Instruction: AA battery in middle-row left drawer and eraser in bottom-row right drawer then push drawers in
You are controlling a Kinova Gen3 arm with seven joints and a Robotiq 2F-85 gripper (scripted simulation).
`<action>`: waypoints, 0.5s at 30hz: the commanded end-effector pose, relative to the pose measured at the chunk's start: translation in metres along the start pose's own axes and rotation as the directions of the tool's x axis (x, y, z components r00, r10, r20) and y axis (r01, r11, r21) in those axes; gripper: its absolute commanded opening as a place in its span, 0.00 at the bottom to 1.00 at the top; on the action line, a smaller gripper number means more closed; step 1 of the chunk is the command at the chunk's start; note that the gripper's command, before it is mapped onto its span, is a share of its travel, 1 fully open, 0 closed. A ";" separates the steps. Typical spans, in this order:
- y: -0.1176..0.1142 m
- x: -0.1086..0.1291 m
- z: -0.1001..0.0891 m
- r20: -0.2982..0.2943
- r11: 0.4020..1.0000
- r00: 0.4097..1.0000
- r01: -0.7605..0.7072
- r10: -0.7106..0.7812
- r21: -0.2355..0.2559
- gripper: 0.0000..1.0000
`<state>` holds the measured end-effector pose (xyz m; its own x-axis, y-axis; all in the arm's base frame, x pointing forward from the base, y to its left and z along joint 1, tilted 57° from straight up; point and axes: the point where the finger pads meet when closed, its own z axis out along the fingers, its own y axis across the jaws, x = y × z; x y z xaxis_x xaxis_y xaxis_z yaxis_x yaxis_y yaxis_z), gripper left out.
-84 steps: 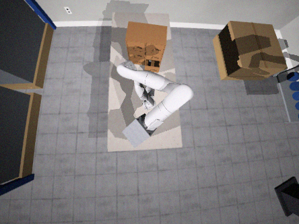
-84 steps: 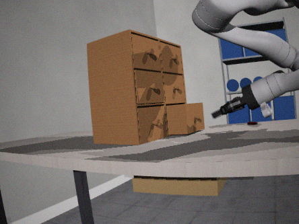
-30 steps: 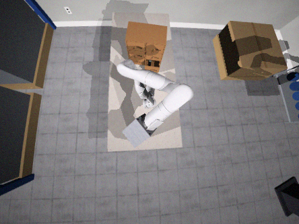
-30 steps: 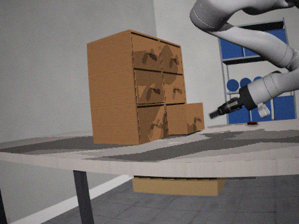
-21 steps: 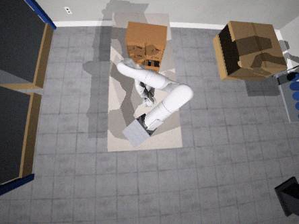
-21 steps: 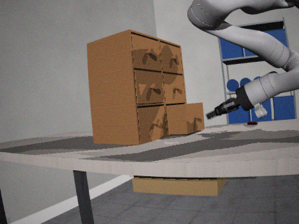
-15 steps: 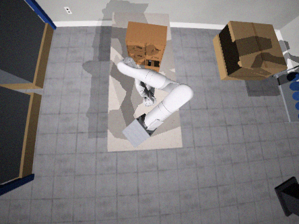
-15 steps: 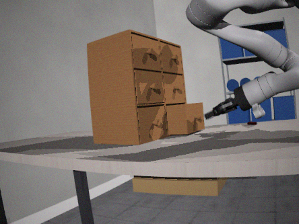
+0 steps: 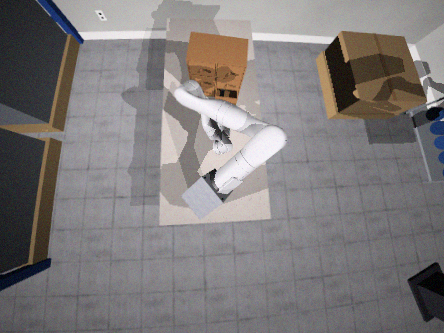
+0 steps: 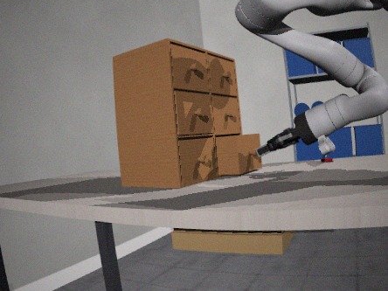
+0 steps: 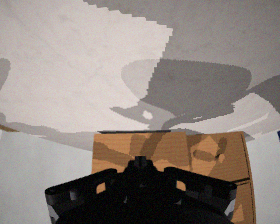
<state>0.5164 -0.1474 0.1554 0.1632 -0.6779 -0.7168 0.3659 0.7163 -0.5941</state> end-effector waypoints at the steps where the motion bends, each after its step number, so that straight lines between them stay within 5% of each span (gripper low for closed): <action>1: 0.000 -0.004 0.005 0.006 1.000 1.000 -0.004 0.004 0.002 0.00; 15: 0.000 -0.012 0.025 0.006 1.000 1.000 -0.004 0.004 0.002 0.00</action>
<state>0.5360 -0.1454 0.1701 0.1639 -0.6781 -0.7165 0.3661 0.7162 -0.5942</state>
